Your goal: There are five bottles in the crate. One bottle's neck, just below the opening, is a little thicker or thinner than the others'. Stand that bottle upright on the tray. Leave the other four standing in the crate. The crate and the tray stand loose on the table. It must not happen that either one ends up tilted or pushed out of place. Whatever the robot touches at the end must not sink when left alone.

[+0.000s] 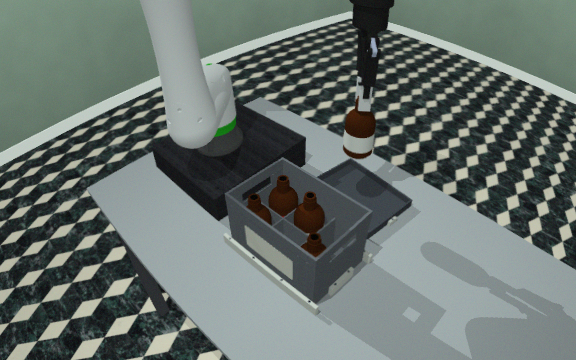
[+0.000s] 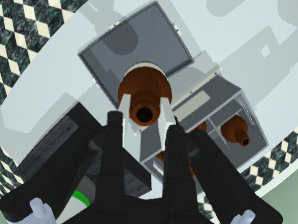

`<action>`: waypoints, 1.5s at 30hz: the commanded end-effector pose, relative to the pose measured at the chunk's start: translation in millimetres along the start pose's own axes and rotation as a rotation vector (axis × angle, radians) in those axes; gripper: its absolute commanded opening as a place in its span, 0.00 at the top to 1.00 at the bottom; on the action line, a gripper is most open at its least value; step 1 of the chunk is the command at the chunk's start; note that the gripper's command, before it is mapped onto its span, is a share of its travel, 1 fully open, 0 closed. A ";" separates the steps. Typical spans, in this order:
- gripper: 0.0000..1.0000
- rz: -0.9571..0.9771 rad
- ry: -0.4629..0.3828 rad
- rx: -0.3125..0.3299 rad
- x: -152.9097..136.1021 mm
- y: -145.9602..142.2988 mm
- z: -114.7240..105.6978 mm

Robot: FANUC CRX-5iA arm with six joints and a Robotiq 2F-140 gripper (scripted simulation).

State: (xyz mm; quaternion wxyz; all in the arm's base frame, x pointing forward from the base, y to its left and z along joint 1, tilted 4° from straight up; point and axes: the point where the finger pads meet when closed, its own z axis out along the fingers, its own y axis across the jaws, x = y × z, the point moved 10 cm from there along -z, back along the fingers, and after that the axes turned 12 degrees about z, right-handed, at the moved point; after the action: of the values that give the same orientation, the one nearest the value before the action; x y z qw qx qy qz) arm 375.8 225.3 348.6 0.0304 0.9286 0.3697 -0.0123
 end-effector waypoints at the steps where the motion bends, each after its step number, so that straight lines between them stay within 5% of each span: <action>1: 0.90 0.000 0.002 -0.001 2.4 -3.6 -0.8; 45: 0.90 0.000 0.002 -0.001 19.8 -32.1 -0.8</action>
State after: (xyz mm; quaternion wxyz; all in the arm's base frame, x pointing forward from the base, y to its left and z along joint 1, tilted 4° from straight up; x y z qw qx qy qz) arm 368.1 261.8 346.2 0.0305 0.9286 0.3697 -0.0123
